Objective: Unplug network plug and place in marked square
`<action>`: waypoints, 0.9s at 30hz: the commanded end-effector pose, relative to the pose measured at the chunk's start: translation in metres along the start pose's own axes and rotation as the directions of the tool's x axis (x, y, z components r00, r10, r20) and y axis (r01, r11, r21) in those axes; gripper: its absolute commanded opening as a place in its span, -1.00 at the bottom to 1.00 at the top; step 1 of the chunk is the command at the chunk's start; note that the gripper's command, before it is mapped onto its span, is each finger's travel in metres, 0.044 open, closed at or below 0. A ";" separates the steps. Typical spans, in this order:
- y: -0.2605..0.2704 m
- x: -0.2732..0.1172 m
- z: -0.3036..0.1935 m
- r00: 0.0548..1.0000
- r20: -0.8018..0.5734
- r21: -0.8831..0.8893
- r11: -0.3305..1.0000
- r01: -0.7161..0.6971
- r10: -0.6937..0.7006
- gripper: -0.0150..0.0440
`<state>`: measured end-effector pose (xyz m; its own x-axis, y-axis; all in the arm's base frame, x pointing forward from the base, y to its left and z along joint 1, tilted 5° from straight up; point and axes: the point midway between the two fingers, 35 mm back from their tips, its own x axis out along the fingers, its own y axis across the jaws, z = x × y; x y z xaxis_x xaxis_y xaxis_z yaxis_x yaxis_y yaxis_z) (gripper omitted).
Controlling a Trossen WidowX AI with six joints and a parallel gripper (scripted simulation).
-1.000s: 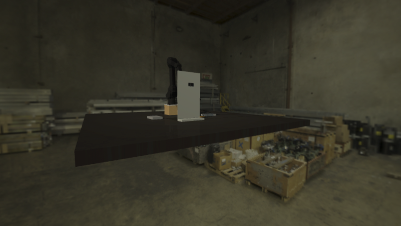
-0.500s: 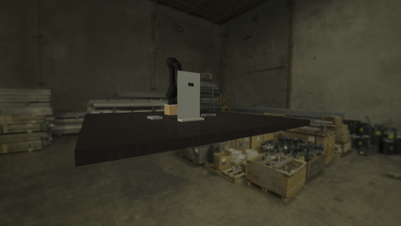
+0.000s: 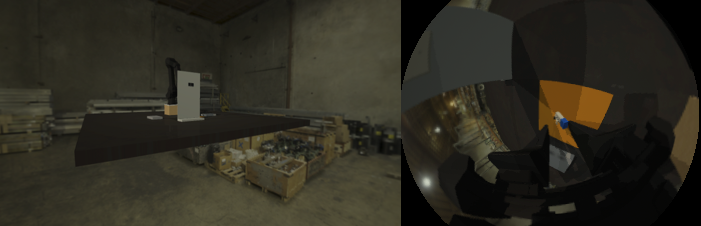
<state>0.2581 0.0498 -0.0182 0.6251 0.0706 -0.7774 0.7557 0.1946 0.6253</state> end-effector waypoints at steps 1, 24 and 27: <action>0.000 -0.003 0.000 1.000 0.002 0.003 1.000 0.000 0.000 0.04; 0.000 -0.015 0.000 1.000 0.001 0.002 1.000 0.001 -0.001 0.04; 0.002 -0.016 0.000 1.000 0.001 0.002 1.000 0.001 -0.001 0.04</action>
<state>0.2488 0.0493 -0.0068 0.6229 0.0720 -0.7790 0.7568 0.1965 0.6234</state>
